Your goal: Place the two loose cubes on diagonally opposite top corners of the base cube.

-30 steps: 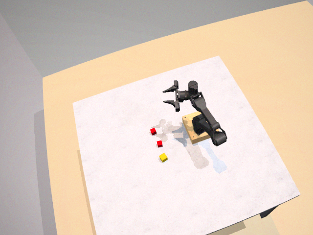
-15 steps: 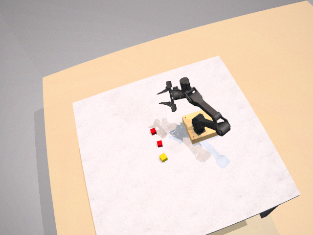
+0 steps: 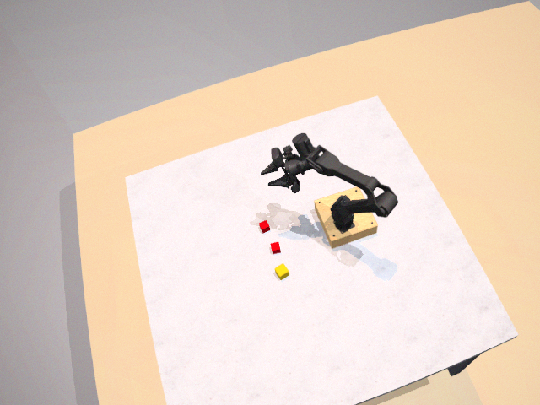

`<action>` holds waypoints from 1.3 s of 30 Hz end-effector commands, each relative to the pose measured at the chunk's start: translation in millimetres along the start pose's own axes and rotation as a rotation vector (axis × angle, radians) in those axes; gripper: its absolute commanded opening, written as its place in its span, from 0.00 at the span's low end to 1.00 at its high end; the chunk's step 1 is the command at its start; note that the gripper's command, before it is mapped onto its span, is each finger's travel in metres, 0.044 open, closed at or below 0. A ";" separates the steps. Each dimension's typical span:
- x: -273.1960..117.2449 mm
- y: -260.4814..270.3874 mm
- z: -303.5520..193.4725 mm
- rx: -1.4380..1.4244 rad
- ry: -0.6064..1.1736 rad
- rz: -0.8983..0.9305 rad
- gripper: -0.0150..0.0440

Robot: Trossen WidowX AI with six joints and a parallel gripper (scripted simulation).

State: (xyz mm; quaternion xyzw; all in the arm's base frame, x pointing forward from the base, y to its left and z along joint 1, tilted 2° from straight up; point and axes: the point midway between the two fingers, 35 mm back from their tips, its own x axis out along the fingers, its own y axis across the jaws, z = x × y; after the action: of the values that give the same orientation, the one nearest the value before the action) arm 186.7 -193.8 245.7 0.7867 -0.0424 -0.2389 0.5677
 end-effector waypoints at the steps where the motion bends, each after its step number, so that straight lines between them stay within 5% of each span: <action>1: 33.0 -23.8 -6.7 -0.440 0.073 -0.199 0.70; 20: 77.7 -79.3 -41.6 -1.467 0.522 -0.488 0.70; 39: 92.9 -139.2 -81.0 -2.441 1.425 -0.431 0.70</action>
State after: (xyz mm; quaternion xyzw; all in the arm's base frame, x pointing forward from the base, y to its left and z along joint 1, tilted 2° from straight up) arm 262.7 -145.3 157.1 0.1140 0.4706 -0.0697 0.8722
